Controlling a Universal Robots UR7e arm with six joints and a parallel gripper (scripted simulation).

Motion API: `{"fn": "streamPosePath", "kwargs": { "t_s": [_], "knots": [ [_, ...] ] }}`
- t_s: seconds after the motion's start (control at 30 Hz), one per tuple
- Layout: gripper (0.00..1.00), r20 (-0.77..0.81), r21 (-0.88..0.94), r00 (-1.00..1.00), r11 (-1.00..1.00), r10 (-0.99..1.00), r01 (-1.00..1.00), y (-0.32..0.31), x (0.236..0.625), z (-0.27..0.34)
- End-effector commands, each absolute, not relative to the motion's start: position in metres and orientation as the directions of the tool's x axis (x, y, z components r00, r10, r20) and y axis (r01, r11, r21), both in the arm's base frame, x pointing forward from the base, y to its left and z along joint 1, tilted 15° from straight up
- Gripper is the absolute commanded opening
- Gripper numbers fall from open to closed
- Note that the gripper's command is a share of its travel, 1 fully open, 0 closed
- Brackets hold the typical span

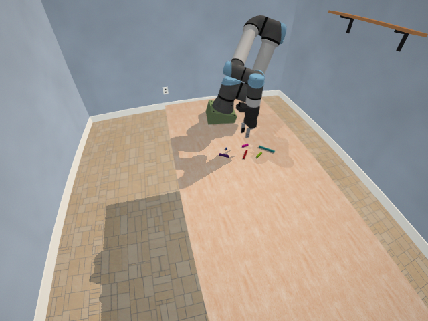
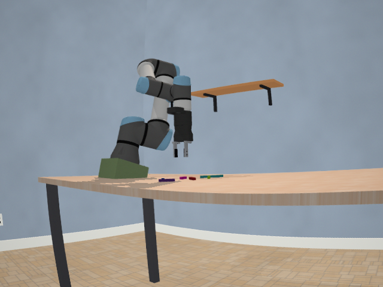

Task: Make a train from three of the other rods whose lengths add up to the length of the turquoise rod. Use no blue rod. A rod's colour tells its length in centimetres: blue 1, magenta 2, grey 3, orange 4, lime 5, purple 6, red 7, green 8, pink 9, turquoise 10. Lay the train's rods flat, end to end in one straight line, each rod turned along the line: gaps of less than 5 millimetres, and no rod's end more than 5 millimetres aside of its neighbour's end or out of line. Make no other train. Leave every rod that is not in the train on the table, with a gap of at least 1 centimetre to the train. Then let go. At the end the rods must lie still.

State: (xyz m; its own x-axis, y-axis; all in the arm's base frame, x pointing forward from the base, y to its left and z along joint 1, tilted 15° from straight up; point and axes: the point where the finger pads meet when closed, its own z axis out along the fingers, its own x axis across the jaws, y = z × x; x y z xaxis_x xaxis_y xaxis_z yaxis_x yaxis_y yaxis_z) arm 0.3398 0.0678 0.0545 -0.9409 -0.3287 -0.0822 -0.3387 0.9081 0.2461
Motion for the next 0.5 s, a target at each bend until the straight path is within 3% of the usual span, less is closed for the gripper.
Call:
{"fn": "streamPosePath", "kwargs": {
  "t_s": [0.0,0.47],
  "knots": [
    [1.0,-0.083,0.246,-0.941,0.908,-0.329,-0.339,0.0676,0.3402,0.0548],
    [1.0,-0.071,0.249,-0.956,0.923,-0.284,-0.292,0.0606,0.3455,0.0526]
  ]
}}
